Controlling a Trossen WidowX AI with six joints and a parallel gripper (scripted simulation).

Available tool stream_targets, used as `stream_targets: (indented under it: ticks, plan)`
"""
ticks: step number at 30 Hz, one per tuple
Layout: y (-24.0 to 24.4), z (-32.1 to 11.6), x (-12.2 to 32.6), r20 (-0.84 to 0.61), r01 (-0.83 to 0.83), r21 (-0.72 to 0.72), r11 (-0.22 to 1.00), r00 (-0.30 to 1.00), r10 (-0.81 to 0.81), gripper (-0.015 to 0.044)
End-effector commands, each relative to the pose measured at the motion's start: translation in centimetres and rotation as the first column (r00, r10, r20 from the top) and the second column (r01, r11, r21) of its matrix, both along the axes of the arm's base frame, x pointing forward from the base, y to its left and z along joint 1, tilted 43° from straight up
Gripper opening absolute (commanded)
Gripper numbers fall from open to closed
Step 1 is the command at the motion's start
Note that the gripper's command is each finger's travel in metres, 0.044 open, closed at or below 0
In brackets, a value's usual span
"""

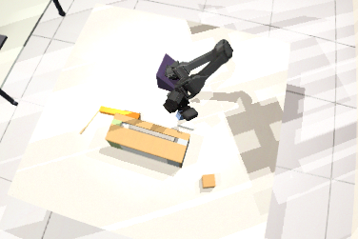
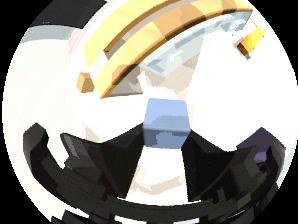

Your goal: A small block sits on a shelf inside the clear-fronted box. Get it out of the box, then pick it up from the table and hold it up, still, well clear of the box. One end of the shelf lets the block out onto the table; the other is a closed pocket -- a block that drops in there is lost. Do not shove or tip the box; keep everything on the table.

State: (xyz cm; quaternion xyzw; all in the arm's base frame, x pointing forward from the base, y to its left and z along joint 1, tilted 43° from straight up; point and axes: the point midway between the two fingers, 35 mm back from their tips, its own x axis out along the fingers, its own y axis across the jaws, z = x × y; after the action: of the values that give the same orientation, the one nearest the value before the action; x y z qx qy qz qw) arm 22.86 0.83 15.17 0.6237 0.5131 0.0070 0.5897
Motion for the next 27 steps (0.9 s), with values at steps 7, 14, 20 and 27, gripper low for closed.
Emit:
stream_targets:
  ticks: [7, 14, 20, 27]
  plan:
    - [-0.6, 0.7, -0.3, -0.261, 0.264, 0.187, 0.946, 0.942, -0.211, 0.0000]
    - [-1.0, 1.2, -0.6, -0.466, 0.460, 0.271, 0.846, 0.831, -0.303, 0.0000]
    - [-1.3, 1.6, -0.9, -0.632, 0.617, 0.303, 0.726, 0.700, -0.332, 0.0000]
    - [-1.6, 2.0, -1.1, -0.799, 0.777, 0.290, 0.559, 0.518, -0.306, 0.0000]
